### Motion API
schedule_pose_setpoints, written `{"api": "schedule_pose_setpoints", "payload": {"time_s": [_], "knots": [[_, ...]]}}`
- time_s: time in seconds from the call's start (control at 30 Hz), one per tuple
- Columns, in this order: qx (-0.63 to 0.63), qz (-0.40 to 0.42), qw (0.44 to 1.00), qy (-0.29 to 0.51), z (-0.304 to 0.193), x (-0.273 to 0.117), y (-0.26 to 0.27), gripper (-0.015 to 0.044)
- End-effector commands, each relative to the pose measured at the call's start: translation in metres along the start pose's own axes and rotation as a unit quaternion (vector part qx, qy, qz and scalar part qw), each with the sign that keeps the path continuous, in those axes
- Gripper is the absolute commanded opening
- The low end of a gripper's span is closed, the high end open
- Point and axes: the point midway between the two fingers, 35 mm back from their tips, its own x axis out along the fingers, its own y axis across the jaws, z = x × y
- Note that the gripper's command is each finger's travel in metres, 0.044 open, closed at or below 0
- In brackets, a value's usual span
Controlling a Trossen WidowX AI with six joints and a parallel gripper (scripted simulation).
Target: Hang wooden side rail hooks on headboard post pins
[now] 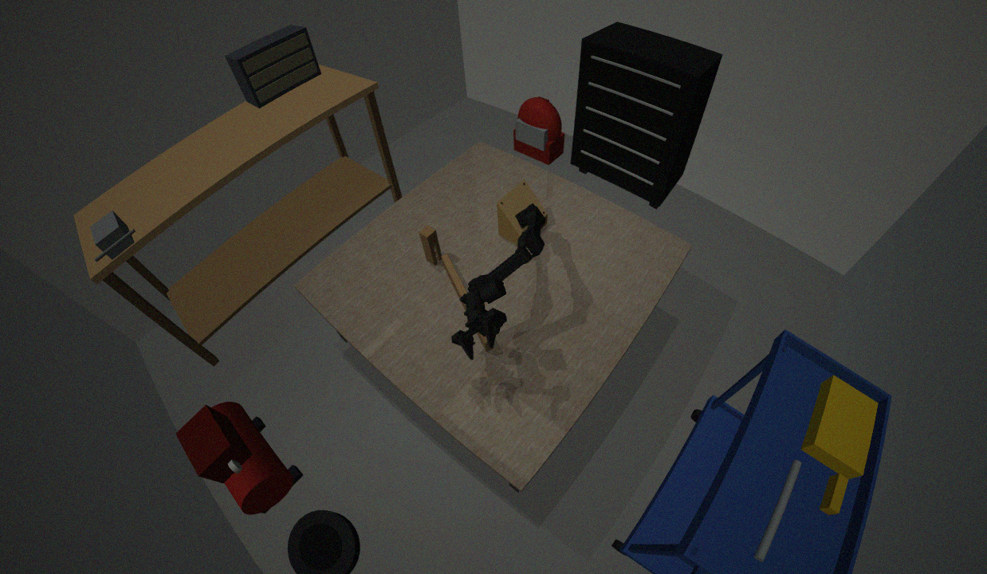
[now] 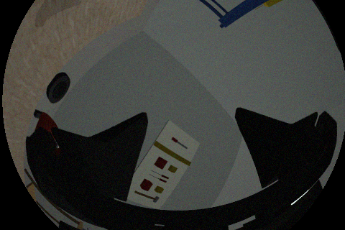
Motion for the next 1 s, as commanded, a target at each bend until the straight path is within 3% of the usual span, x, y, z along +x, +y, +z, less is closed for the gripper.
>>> {"api": "schedule_pose_setpoints", "payload": {"time_s": [0.0,0.13,0.33,0.67,0.97], "knots": [[0.0,0.001,1.0,0.0,-0.001,-0.001,0.001,0.0426],[0.005,0.035,0.999,0.007,-0.013,-0.017,0.02,0.044],[0.029,0.132,0.99,0.029,-0.045,-0.075,0.072,0.044],[0.102,0.284,0.95,0.075,-0.079,-0.204,0.14,0.044],[0.2,0.388,0.891,0.123,-0.072,-0.333,0.172,0.044]]}}
